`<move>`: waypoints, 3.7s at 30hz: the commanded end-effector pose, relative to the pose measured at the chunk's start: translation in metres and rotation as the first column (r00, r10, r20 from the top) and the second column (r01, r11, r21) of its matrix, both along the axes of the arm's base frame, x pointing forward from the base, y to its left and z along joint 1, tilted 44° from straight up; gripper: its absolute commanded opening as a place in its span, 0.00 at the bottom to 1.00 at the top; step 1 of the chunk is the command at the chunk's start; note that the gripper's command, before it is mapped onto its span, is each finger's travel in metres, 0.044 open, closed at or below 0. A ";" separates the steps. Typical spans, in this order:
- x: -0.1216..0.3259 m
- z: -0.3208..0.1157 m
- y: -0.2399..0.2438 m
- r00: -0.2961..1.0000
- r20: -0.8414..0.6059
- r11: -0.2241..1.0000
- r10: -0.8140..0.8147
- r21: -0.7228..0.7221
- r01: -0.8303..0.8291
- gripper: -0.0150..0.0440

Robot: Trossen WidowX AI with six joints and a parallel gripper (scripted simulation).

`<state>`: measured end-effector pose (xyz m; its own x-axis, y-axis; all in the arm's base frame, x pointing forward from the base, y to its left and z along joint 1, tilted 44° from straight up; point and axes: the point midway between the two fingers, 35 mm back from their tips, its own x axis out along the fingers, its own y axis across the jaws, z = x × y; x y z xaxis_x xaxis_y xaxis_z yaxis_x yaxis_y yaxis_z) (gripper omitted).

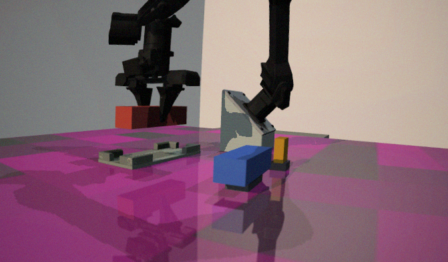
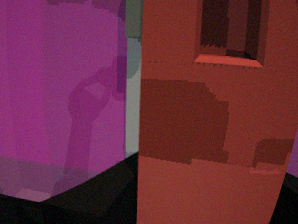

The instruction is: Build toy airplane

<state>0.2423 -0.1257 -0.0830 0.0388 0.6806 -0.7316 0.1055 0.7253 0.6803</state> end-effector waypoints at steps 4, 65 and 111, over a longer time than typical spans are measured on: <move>-0.006 -0.008 0.000 1.000 0.001 1.000 0.009 0.003 -0.009 0.39; -0.005 -0.037 0.025 1.000 0.006 1.000 0.013 -0.001 -0.013 0.40; -0.001 0.041 -0.048 0.998 0.042 0.998 0.056 -0.005 -0.056 1.00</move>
<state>0.2365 -0.1748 -0.0455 0.0354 0.6845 -0.7281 0.0531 0.7263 0.6854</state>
